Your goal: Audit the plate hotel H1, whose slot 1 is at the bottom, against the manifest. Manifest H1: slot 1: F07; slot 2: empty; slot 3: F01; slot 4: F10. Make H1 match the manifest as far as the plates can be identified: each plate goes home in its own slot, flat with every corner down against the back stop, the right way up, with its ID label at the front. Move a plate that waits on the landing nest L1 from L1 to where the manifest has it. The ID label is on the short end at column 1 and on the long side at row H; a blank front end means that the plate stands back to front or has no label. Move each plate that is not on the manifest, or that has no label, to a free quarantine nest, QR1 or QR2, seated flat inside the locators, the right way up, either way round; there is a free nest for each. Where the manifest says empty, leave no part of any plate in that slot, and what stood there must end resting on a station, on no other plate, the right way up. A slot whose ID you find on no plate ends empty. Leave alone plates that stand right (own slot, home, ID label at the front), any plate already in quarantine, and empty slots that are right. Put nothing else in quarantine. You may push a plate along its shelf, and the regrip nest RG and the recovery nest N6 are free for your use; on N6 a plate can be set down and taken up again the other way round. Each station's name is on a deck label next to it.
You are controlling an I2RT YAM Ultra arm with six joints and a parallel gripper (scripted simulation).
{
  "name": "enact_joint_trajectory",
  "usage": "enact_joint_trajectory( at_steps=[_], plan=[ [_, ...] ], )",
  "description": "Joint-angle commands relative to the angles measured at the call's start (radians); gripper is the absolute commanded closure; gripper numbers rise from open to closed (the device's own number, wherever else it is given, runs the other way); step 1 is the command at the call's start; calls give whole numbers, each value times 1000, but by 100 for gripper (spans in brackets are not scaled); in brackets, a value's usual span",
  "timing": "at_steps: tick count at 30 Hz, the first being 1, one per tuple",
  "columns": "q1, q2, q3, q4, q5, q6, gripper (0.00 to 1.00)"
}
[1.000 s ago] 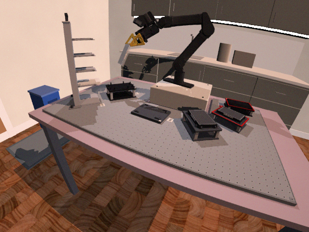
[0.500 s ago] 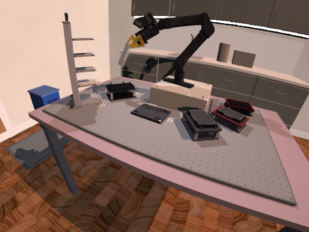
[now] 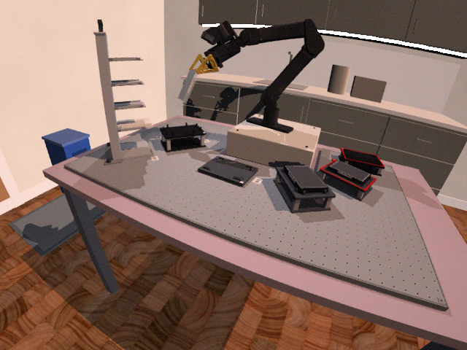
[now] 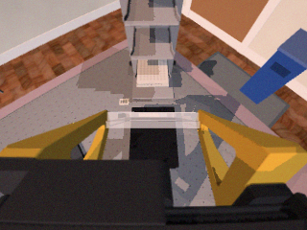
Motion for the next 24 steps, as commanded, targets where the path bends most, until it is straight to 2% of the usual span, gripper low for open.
enact_joint_trajectory(
  at_steps=[1,24],
  plan=[
    [0,-4,3,19,-7,-2,14],
    [0,-4,-35,56,-7,-2,14]
  ],
)
